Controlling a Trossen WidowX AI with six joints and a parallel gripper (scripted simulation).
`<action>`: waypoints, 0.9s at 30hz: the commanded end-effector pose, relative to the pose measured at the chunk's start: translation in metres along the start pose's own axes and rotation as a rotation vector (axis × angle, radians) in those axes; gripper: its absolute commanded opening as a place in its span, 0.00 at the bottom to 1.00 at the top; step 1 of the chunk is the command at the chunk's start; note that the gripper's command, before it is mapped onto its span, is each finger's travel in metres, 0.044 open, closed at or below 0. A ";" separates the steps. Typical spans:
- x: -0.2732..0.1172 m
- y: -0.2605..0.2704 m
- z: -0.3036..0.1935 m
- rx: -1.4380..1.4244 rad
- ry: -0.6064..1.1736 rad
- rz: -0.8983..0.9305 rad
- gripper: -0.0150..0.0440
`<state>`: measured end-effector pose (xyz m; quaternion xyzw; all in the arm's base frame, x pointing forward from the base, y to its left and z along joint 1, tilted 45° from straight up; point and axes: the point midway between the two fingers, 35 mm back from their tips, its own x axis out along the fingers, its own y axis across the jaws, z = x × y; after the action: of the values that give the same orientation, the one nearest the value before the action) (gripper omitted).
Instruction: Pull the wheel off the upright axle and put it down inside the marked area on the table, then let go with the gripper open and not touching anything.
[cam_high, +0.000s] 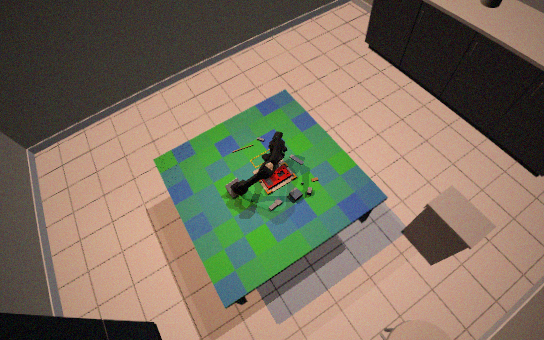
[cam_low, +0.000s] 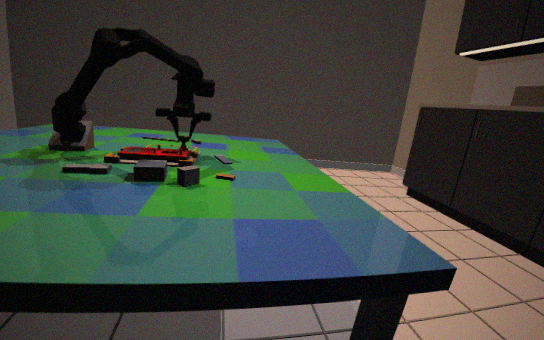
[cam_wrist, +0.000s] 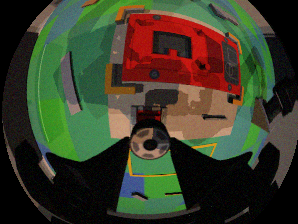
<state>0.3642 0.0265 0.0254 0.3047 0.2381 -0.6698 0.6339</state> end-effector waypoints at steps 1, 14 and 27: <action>-0.004 0.000 -0.001 0.003 0.005 0.004 0.25; -0.008 0.000 -0.001 0.002 0.005 0.005 0.25; -0.012 0.000 -0.001 0.002 0.005 0.006 0.25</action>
<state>0.3647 0.0345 0.0322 0.3055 0.2379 -0.6672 0.6364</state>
